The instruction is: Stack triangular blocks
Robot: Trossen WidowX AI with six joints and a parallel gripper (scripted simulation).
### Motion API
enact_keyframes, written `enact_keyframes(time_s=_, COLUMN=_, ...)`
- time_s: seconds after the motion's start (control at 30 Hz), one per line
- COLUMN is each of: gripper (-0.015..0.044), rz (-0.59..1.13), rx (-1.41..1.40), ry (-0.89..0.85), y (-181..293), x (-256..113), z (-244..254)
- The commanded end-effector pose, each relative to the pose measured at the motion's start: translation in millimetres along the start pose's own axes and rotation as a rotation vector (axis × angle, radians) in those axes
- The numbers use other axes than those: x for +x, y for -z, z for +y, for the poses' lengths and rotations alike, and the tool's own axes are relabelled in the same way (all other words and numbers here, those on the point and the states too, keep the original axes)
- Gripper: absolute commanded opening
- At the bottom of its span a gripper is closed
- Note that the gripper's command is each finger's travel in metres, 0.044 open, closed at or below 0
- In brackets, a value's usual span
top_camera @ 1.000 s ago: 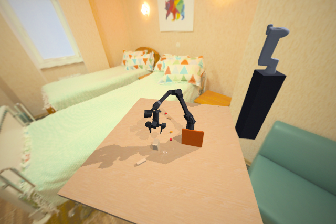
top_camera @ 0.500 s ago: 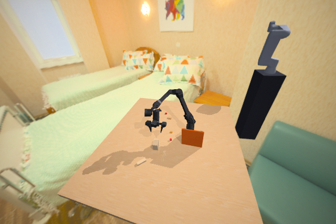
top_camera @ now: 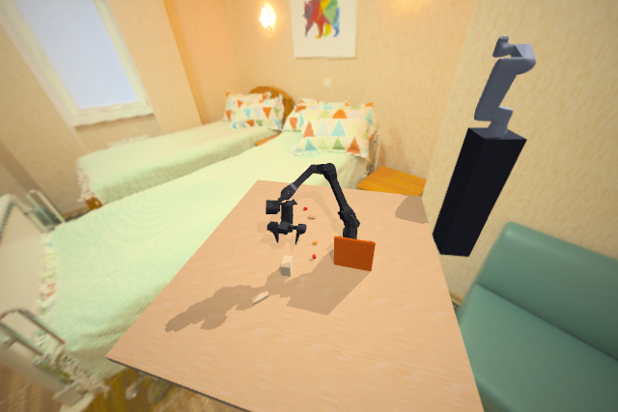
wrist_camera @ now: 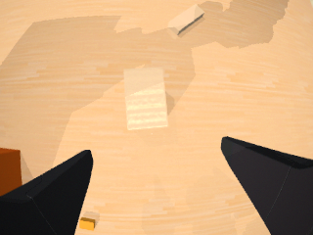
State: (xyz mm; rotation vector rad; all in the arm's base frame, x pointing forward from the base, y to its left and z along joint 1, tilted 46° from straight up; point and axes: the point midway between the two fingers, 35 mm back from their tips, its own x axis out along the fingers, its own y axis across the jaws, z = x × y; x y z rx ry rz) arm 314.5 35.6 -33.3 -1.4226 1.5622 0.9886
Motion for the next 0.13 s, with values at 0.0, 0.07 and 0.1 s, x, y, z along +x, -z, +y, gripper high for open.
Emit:
enact_keyframes(time_s=0.0, gripper=0.0440, rz=-0.001, rx=-0.002, ry=0.003, y=-0.2, x=-0.2, z=-0.4)
enact_keyframes(time_s=0.07, gripper=0.0440, rz=-0.001, rx=-0.002, ry=0.003, y=-0.2, x=-0.2, z=-0.4)
enact_keyframes(time_s=0.1, gripper=0.0440, rz=-0.001, rx=-0.002, ry=0.003, y=-0.2, x=-0.2, z=-0.4)
